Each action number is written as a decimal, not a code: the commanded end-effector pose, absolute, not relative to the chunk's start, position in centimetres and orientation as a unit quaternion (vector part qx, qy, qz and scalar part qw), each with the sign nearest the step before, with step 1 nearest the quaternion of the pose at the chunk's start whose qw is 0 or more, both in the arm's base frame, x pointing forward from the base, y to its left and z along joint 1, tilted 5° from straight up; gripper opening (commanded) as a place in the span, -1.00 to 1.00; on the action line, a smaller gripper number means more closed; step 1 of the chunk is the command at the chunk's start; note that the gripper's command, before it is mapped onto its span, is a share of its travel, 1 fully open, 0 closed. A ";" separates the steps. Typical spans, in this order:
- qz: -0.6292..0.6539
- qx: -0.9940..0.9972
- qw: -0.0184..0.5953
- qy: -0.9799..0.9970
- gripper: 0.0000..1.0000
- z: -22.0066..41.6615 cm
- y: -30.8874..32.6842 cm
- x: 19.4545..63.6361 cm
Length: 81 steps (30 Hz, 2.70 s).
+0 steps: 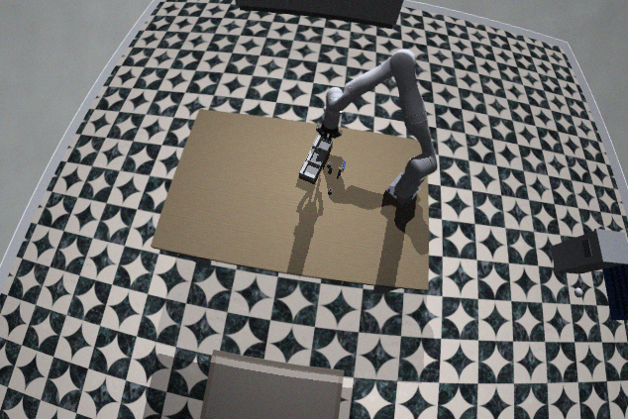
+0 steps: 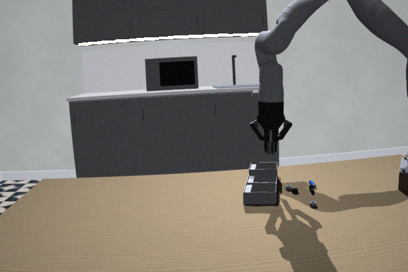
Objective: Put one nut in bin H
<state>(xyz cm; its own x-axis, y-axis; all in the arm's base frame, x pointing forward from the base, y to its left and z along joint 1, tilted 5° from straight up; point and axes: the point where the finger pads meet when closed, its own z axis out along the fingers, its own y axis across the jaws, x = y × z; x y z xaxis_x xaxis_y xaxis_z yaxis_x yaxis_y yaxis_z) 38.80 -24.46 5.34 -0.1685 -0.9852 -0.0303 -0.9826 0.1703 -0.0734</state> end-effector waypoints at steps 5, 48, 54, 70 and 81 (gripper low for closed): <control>-0.007 -0.766 0.042 0.641 -0.82 4.5 -24.5 38.5; -0.023 -0.977 0.039 0.207 -0.82 1.0 -24.3 38.7; -0.023 -0.977 0.039 0.207 -0.82 -0.6 -24.2 38.8; -0.023 -0.977 0.039 0.207 -0.82 -1.4 -24.1 38.8; -0.023 -0.977 0.039 0.207 -0.82 -1.4 -24.1 38.8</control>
